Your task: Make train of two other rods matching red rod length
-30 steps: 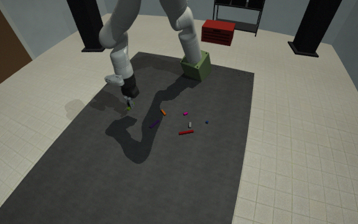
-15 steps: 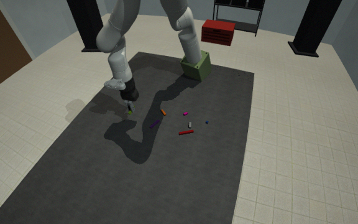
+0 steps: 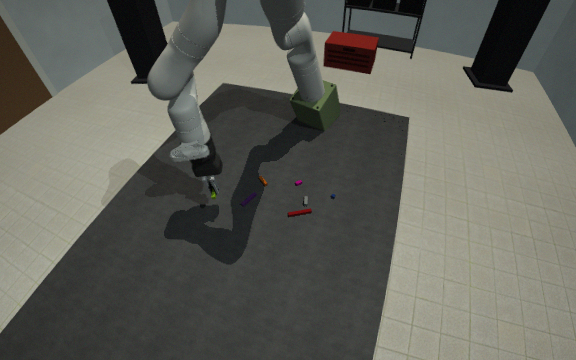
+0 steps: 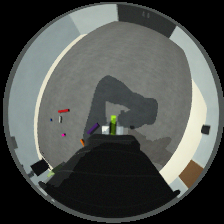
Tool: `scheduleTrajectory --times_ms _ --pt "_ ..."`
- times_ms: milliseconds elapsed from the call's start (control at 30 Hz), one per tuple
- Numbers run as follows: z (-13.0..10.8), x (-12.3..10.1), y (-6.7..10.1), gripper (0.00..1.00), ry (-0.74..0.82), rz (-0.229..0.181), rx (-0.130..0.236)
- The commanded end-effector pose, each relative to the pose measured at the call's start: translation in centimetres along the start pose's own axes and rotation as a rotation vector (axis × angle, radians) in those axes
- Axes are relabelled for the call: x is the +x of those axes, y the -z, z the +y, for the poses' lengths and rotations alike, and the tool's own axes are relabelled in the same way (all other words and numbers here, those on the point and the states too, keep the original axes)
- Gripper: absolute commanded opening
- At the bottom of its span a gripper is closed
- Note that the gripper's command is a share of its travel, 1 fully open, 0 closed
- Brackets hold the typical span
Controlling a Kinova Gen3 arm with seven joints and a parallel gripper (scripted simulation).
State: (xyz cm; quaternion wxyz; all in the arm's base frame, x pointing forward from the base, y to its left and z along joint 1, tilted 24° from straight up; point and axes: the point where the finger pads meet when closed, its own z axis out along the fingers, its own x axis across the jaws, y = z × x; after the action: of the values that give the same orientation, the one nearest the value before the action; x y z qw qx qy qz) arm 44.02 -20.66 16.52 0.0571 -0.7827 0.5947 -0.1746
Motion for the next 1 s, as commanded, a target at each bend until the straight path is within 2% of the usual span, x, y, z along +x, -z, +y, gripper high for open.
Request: scheduleTrajectory --times_ms 0,233,467,533,767,967 --pt "-1.1 -0.1 0.0 0.24 0.048 0.000 0.004" --pt "-5.7 -1.4 0.2 0.24 0.326 -0.001 0.017" --pt "-11.7 -3.4 1.0 0.24 0.660 0.020 0.048" --pt "-11.7 -3.4 1.0 0.24 0.660 0.020 0.048" --pt "-19.0 -6.4 2.8 0.24 1.030 0.076 0.101" --pt "-24.8 -9.4 5.0 0.24 1.305 0.147 0.153"
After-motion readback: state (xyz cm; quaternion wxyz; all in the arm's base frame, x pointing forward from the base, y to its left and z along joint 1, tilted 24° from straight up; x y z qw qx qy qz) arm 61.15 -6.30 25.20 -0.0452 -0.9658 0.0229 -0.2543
